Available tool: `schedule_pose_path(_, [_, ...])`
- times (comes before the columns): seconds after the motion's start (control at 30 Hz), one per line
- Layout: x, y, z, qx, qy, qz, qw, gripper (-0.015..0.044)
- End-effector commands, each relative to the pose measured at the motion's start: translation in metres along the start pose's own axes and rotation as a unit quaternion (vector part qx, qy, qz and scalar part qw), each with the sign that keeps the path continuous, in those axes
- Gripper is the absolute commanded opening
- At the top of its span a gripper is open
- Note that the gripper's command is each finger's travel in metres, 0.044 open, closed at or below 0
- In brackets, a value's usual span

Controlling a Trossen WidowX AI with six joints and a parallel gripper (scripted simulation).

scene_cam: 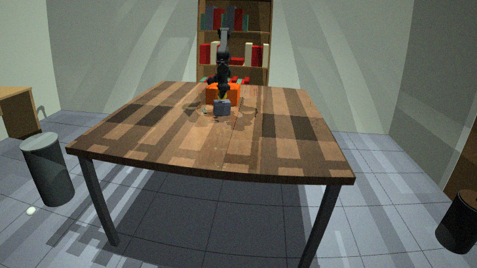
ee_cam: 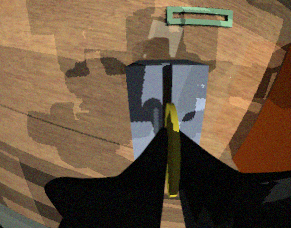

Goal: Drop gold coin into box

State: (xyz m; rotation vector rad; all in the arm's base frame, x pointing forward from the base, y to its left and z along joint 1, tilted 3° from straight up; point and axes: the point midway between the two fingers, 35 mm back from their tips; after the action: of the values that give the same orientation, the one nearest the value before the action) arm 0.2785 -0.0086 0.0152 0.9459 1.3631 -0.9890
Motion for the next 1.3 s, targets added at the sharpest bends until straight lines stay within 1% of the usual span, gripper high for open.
schedule_pose_path(0.0, [0.003,0.000,0.000,0.000,0.001,-0.001,1.000,0.0000])
schedule_pose_path(0.17, [0.005,0.000,0.000,0.000,0.001,-0.001,1.000,0.0000])
schedule_pose_path(0.37, [0.002,0.000,0.000,0.000,0.000,0.000,1.000,0.0157])
schedule_pose_path(0.67, [0.002,0.000,0.000,0.000,0.000,0.000,1.000,0.0161])
schedule_pose_path(0.83, [-0.014,0.000,0.000,0.000,0.000,0.000,1.000,0.0292])
schedule_pose_path(0.97, [-0.018,0.000,0.000,0.000,0.000,-0.001,1.000,0.0397])
schedule_pose_path(1.03, [-0.037,-0.001,0.000,0.000,0.001,-0.003,1.000,0.0440])
schedule_pose_path(1.1, [-0.056,-0.004,-0.001,0.000,0.002,-0.006,1.000,0.0440])
schedule_pose_path(1.27, [-0.059,-0.004,-0.002,0.000,0.002,-0.006,1.000,0.0440])
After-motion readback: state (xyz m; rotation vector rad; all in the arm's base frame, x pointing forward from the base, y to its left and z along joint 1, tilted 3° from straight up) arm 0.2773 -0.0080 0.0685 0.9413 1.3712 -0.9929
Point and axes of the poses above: the point midway between the two fingers, 35 mm back from their tips, its own x axis out along the fingers, its own y axis across the jaws, z = x × y, and after that the axes turned 11 degrees about -x, right-handed
